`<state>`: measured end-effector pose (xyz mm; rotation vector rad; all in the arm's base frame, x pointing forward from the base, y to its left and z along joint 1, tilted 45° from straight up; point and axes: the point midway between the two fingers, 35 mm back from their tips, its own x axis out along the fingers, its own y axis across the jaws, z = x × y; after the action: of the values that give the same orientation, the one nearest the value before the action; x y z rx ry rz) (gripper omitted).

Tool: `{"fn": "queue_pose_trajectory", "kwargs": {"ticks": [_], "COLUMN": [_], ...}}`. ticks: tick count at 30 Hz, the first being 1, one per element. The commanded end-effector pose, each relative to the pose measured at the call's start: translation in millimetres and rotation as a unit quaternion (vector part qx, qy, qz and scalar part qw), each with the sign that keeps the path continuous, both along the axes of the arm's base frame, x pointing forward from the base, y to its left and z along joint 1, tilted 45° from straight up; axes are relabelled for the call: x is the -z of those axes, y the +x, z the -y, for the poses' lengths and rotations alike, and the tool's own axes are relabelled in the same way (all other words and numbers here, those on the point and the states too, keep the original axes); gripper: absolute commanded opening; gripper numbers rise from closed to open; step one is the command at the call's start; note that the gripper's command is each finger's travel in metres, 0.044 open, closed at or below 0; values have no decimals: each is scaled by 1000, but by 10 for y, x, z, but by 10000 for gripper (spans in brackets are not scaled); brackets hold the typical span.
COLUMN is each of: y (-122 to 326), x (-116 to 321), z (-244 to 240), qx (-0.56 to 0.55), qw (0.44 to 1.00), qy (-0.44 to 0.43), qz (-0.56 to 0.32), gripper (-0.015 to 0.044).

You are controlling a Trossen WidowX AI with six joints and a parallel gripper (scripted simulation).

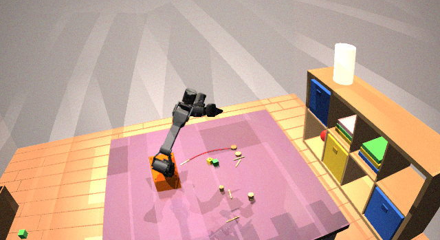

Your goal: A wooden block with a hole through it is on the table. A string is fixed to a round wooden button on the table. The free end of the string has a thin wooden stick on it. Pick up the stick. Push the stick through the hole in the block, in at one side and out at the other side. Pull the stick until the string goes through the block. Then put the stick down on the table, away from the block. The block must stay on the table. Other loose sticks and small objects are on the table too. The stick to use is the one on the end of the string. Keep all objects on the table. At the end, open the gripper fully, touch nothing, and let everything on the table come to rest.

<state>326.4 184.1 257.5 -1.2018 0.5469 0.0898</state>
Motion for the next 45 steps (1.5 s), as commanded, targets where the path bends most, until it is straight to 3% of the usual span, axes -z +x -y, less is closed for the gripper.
{"fn": "queue_pose_trajectory", "kwargs": {"ticks": [1,11,24,45], "y": [186,234,-465,-505], "x": [705,2098,3651,3693], "z": [55,463,1371,1404], "qx": [-17,-62,-138,-135], "qw": [989,902,667,661], "qy": [-107,-268,-360,-358], "qz": [-105,-333,-637,-646], "gripper": [440,440,440,440]}}
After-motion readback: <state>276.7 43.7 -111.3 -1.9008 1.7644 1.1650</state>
